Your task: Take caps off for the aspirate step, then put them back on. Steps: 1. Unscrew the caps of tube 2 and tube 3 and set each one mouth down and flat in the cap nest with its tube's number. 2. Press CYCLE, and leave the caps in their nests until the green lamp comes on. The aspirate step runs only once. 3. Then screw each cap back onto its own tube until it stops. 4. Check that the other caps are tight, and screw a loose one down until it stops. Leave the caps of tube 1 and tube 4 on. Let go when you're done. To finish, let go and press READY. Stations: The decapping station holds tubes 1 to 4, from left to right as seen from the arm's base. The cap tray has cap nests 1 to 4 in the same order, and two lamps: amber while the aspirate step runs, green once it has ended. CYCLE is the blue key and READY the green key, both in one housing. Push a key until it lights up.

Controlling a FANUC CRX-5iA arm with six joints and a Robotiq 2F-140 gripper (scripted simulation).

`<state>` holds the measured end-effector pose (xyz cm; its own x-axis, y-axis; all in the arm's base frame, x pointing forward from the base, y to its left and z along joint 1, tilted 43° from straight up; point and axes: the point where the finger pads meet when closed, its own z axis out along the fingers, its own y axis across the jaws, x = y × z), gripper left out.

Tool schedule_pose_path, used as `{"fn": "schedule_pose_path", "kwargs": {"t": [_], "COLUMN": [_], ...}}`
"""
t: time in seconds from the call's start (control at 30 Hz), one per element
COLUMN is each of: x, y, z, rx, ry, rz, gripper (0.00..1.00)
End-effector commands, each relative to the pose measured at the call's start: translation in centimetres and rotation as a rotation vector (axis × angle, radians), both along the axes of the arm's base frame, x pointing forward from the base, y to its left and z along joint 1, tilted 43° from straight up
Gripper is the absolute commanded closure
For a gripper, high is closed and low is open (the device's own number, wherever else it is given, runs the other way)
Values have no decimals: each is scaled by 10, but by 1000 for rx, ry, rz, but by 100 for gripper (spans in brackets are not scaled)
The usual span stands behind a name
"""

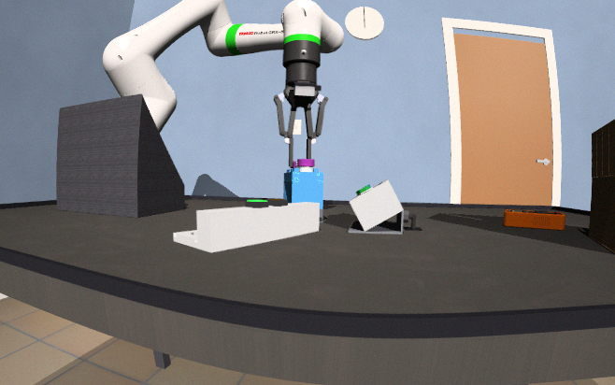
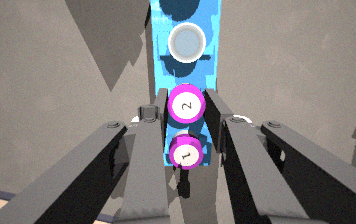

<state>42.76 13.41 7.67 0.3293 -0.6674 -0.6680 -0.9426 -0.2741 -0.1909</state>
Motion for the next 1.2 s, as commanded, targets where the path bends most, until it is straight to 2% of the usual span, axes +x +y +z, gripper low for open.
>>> {"fn": "schedule_pose_path", "kwargs": {"t": [0.0, 0.07, 0.23, 0.43, 0.47, 0.87, 1.0, 1.13, 1.17], "x": [1, 1, 1, 1, 1, 1, 1, 1, 1], "y": [0, 0, 0, 0, 0, 0, 0, 0, 0], "z": [0, 0, 0, 0, 0, 0, 0, 0, 0], "rx": [-31, -31, -45, -45, -45, -45, -28, -20, -20], "ry": [178, 178, 348, 348, 348, 348, 142, 38, 38], "rz": [-184, -184, -363, -363, -363, -363, -145, -35, -35], "gripper": [70, 70, 70, 70, 59, 59, 59, 59, 59]}}
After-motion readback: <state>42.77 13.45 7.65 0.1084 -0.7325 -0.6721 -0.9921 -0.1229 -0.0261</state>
